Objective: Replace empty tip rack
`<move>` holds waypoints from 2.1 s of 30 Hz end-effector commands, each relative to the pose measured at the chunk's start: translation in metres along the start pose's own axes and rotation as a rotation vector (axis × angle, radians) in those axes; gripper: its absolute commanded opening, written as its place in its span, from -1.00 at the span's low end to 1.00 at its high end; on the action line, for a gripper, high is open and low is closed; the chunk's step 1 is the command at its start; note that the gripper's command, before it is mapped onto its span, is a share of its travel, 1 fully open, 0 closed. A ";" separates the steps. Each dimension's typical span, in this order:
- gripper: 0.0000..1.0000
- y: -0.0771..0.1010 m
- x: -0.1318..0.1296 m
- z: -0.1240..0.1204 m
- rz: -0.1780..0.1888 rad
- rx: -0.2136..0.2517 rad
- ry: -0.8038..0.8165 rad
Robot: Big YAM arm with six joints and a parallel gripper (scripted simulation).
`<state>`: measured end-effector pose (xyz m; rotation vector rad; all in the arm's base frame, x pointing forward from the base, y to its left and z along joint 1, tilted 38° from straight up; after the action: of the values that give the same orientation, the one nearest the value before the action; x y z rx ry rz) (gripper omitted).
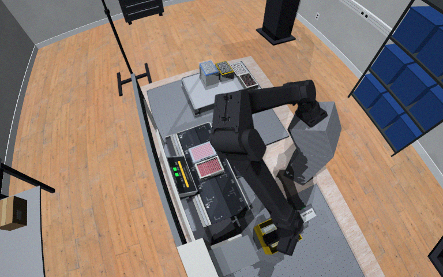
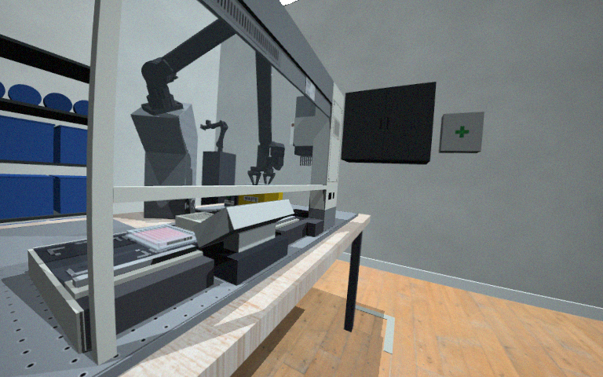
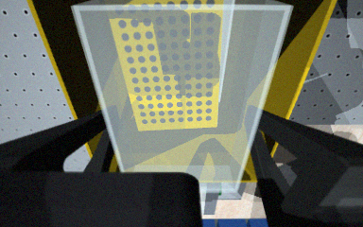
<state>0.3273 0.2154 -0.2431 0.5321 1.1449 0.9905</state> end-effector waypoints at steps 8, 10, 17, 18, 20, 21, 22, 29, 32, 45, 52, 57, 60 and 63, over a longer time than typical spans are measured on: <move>1.00 0.004 0.005 0.007 0.013 -0.020 -0.006; 1.00 0.004 0.005 0.007 0.013 -0.020 -0.006; 1.00 0.004 0.005 0.007 0.013 -0.020 -0.006; 1.00 0.004 0.005 0.007 0.013 -0.020 -0.006; 1.00 0.004 0.005 0.007 0.013 -0.020 -0.006; 1.00 0.004 0.005 0.007 0.013 -0.020 -0.006; 1.00 0.004 0.005 0.007 0.013 -0.020 -0.006; 1.00 0.004 0.005 0.007 0.013 -0.020 -0.006; 1.00 0.004 0.005 0.007 0.013 -0.020 -0.006; 1.00 0.008 0.006 0.011 0.021 -0.031 -0.013; 1.00 0.024 0.008 0.007 0.021 -0.030 -0.004; 1.00 0.032 0.007 0.006 0.021 -0.028 -0.003; 1.00 0.037 0.007 0.006 0.022 -0.029 -0.004; 1.00 0.041 0.008 0.007 0.023 -0.029 -0.005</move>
<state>0.3211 0.2298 -0.2219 0.5253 1.1391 1.0066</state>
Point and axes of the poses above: the point where the finger pads meet when closed, its own y axis back along the fingers, its own x axis across the jaws, z = x × y, the point moved 8 cm from there along y, back along the fingers, and after that the axes turned 1 degree about y, right-handed, at the moved point
